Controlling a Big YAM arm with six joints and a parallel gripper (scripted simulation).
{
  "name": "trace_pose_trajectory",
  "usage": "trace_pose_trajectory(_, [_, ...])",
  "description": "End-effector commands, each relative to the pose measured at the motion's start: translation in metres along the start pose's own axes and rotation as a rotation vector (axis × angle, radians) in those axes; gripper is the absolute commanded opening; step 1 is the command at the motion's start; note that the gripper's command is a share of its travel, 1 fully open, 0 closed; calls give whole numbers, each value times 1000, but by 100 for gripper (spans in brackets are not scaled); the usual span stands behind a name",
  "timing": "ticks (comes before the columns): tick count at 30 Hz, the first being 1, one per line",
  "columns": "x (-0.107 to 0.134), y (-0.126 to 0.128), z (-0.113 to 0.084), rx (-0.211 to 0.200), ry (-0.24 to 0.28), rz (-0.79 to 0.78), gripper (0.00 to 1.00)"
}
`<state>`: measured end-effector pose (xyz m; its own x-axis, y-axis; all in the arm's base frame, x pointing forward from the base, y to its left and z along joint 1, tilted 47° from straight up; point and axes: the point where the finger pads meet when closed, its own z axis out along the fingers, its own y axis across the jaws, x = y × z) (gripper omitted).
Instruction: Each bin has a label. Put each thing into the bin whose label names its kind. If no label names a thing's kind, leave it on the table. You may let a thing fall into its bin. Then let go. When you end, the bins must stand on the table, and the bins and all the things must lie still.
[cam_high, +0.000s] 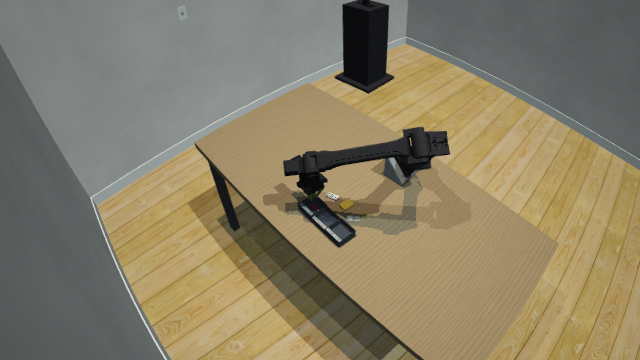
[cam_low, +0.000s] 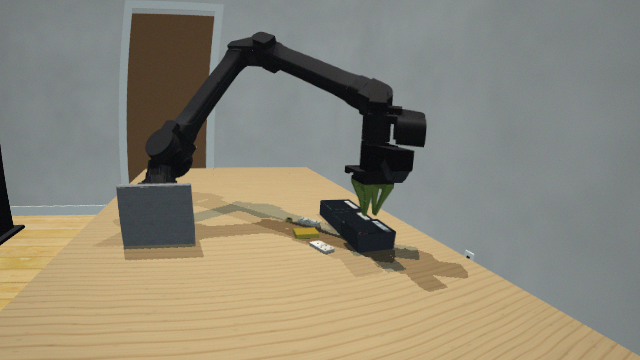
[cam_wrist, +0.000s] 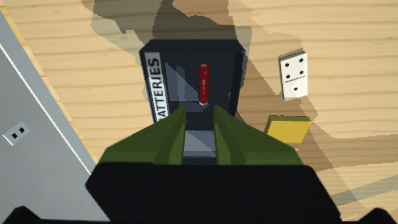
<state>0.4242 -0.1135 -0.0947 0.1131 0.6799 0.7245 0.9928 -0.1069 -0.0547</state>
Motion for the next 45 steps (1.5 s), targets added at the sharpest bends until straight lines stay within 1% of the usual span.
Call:
trace_pose_trajectory(1, [-1,-3,10,13,-4,-16,23])
trace_pose_trajectory(5, [-1,-3,11,13,-4,-15,23])
trace_pose_trajectory(6, [9,4,3,-4,-10,-14,23])
trace_pose_trajectory(8, [9,4,2,-6,-10,-16,23])
trace_pose_trajectory(20, [13,6,0,-12,-14,-22,23])
trace_pose_trajectory(38, [13,4,3,-9,-12,-19,23])
trace_pose_trajectory(39, [18,-2,1,-11,-14,-94,53])
trace_pose_trajectory(42, [31,-24,-1,-9,-13,-197,53])
trace_pose_trajectory(44, [31,-24,-1,-9,-13,-197,53])
trace_pose_trajectory(45, [35,-31,-1,-6,-11,-239,53])
